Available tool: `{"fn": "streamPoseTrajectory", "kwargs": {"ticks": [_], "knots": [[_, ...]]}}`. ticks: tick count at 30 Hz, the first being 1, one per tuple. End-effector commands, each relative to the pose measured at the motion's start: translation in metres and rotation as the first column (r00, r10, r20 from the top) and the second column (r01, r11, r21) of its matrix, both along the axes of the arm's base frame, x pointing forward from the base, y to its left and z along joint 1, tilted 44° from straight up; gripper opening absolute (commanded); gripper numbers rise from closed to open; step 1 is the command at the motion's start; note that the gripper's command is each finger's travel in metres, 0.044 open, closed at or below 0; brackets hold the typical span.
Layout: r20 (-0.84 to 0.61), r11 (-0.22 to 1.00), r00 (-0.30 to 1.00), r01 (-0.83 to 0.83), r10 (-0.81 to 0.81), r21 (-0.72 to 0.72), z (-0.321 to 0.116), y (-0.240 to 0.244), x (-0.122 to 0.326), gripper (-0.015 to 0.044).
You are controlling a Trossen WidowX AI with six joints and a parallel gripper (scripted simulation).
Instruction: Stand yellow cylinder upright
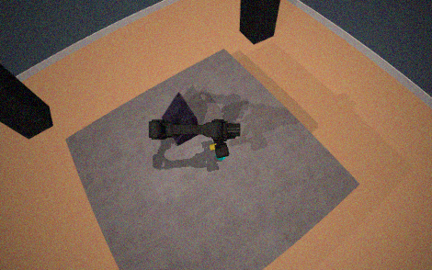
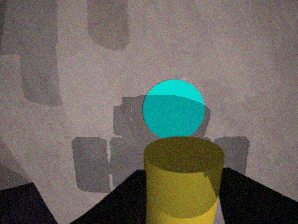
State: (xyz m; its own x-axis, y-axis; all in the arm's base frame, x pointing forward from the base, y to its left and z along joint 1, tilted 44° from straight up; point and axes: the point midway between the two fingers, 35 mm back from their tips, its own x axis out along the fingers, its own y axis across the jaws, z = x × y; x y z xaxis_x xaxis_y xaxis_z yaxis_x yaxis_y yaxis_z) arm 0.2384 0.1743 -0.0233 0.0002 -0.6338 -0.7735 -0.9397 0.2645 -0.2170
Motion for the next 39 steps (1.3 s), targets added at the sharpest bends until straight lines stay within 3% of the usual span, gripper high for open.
{"fn": "streamPoseTrajectory", "kwargs": {"ticks": [1, 39], "knots": [[-0.014, 1.000, 1.000, 0.007, -0.006, 0.030, -0.003, -0.002, -0.002, 0.0105], [-0.058, 0.950, 0.997, 0.074, -0.059, 0.302, -0.019, -0.011, -0.004, 0.0105]]}}
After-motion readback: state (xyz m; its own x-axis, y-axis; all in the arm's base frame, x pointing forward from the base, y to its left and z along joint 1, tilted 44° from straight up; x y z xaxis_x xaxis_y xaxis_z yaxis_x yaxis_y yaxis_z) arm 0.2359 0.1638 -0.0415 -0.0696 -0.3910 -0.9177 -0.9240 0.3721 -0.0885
